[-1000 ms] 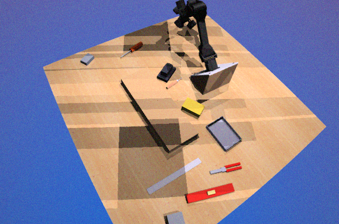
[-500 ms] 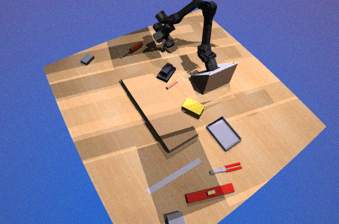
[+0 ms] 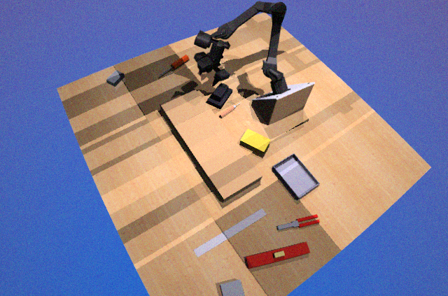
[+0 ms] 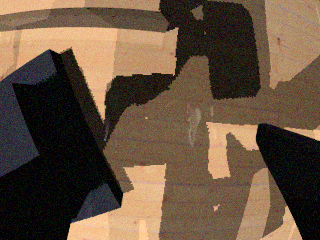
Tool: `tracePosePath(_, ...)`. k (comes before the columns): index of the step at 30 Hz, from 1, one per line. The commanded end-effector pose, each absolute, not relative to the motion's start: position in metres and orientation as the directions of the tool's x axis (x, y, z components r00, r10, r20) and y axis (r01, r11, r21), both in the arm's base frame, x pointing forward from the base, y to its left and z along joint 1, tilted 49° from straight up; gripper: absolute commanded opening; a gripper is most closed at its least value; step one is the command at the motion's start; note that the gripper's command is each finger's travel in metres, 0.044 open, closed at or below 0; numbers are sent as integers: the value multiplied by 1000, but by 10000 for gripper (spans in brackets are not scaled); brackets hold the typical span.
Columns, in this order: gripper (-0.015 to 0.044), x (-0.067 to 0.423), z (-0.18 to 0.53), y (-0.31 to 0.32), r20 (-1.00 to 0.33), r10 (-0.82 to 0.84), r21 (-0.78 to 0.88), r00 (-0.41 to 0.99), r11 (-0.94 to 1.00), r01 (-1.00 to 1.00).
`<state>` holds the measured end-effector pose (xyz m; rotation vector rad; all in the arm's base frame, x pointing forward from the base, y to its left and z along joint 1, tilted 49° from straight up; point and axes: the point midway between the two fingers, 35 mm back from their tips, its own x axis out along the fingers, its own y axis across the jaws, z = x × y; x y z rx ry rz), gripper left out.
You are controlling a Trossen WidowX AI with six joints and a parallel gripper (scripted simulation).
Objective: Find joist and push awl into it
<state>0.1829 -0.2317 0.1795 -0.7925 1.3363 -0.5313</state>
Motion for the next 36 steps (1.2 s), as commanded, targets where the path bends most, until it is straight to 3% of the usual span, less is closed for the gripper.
tracePosePath(1, 440, 188, 161, -206, -687, -707, -727, 170, 664, -175)
tracePosePath(7, 440, 180, 128, -159, -741, -659, -642, 130, 637, -427)
tracePosePath(36, 440, 175, 108, -179, -743, -657, -640, 129, 640, -426)
